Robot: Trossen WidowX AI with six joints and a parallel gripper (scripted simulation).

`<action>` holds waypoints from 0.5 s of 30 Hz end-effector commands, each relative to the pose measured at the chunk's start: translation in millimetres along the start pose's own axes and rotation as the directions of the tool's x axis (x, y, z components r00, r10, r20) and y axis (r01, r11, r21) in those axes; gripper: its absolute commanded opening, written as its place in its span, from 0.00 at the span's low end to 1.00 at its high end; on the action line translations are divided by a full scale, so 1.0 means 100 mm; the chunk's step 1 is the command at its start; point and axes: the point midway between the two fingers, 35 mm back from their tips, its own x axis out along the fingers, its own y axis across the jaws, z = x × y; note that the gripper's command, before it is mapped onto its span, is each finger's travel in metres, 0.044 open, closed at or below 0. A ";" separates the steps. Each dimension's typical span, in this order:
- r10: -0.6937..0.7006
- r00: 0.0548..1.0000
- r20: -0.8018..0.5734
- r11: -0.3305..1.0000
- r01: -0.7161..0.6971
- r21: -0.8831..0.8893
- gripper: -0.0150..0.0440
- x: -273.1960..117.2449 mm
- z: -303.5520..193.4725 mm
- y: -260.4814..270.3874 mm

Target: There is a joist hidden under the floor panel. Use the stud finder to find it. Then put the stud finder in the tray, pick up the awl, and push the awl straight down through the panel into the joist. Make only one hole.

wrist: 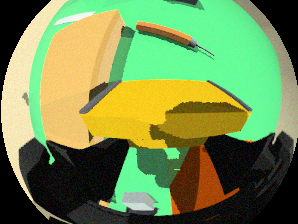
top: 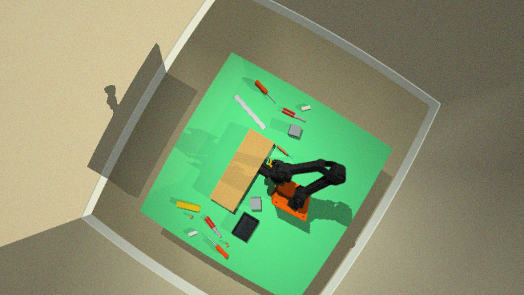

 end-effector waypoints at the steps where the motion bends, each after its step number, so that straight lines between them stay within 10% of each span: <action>1: 0.010 1.000 0.004 1.000 -0.010 0.006 0.25 -0.06 0.02 0.03; 15: 0.010 1.000 0.001 1.000 -0.010 0.006 0.25 -0.23 0.03 0.04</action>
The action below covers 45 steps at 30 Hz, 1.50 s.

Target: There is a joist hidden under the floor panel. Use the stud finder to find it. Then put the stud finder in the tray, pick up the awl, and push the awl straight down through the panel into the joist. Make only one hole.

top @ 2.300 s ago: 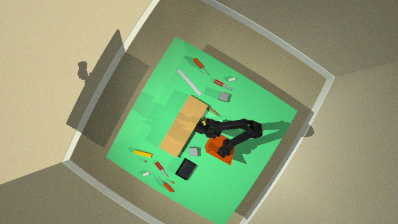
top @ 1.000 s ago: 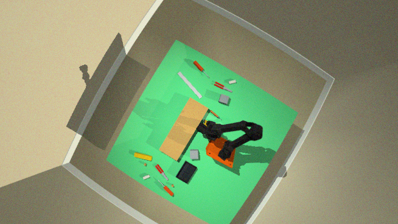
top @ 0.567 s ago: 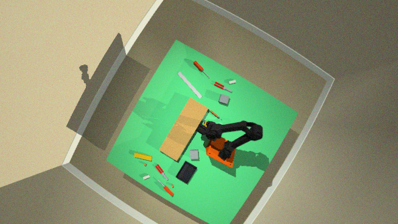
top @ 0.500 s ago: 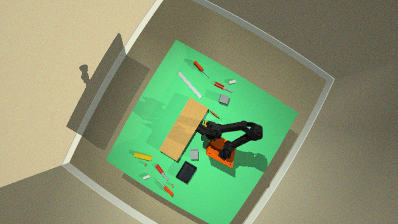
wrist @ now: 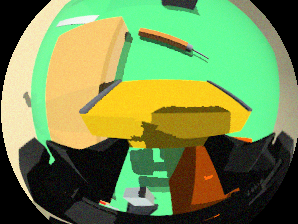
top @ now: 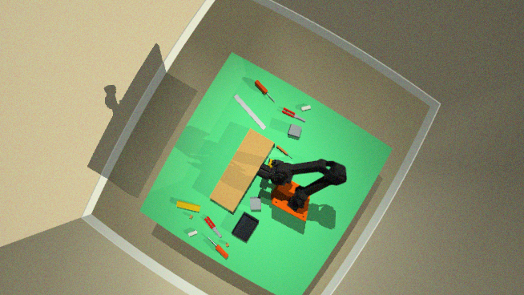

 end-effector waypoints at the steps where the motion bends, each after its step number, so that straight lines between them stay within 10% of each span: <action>1: 0.011 1.000 0.002 1.000 -0.011 0.006 0.25 -0.07 0.02 0.03; 45: -0.005 0.993 -0.121 1.000 0.005 0.000 0.25 -0.27 0.08 -0.02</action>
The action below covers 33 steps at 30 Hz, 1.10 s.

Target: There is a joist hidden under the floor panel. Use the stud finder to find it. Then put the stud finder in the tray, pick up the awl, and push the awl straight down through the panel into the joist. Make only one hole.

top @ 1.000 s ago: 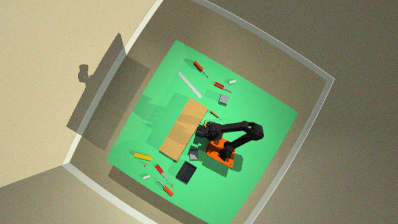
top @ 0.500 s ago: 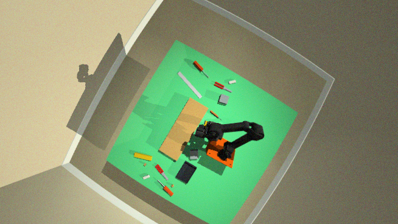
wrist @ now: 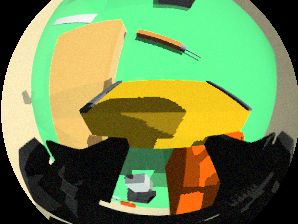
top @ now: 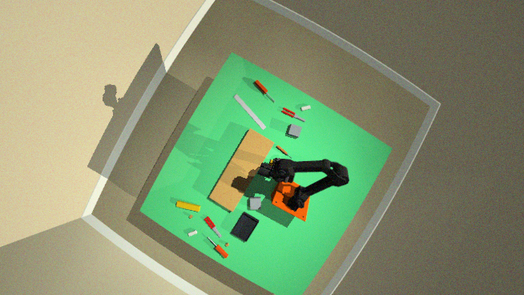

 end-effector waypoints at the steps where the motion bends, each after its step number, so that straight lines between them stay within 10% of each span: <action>1: 0.011 1.000 -0.020 1.000 -0.011 0.004 0.25 -0.02 0.02 0.02; 33: 0.007 0.979 -0.202 1.000 -0.007 0.000 0.25 0.00 0.07 0.02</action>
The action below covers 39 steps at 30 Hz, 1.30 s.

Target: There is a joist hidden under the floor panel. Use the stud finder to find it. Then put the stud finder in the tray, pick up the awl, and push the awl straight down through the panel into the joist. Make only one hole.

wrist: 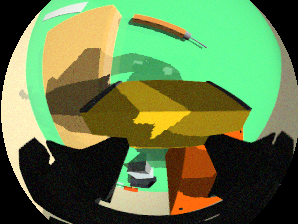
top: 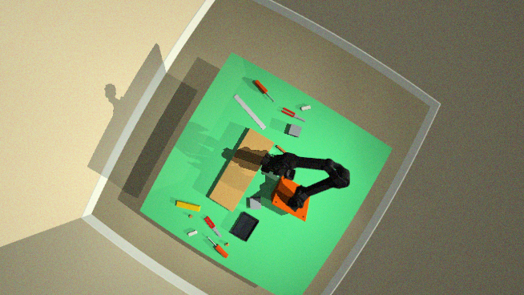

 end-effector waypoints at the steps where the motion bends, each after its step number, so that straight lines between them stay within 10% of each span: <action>1: 0.007 1.000 -0.018 1.000 -0.007 -0.003 0.25 -0.02 0.01 0.02; 39: 0.004 0.970 -0.243 1.000 -0.006 -0.009 0.25 -0.01 0.07 0.01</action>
